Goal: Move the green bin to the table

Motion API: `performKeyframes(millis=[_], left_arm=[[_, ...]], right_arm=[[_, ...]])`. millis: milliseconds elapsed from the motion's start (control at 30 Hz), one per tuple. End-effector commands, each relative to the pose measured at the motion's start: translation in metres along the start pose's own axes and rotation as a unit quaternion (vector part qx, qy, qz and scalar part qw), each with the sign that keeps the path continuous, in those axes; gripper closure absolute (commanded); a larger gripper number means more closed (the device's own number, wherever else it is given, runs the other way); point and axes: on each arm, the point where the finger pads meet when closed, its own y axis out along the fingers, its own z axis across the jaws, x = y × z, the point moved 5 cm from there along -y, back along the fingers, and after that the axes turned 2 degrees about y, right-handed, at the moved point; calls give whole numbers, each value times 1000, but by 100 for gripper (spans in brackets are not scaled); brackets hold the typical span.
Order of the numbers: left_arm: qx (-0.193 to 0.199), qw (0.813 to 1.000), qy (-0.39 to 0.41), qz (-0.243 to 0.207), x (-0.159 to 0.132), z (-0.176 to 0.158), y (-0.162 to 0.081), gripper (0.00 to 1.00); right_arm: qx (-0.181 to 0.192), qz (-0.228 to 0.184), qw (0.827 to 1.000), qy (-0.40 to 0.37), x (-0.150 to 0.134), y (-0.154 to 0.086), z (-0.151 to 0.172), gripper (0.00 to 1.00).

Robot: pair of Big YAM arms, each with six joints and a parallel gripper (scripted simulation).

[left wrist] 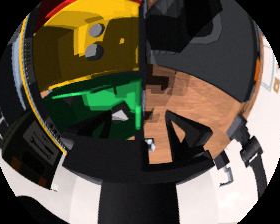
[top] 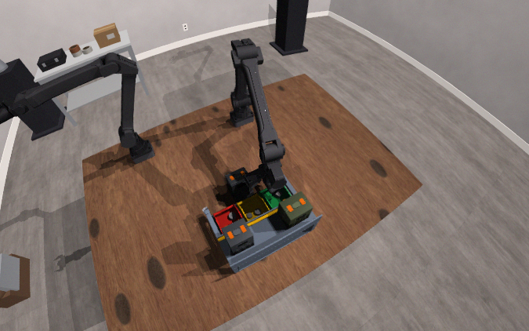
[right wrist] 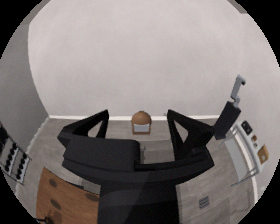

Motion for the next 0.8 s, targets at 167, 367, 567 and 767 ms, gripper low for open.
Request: performKeyframes(millis=[167,367,567,767], left_arm=[[9,1000,0,-2,1,7,-3,10],[10,1000,0,-2,2,8,-4,10],[13,1000,0,-3,2,9,-6,10],[15,1000,0,-3,3,11,-7,10]], right_arm=[[-3,-27,1000,-4,17,-7,-4,0],[-3,-27,1000,-4,17,-7,-4,0],[-3,-27,1000,-4,17,-7,-4,0],[-3,-27,1000,-4,17,-7,-4,0]])
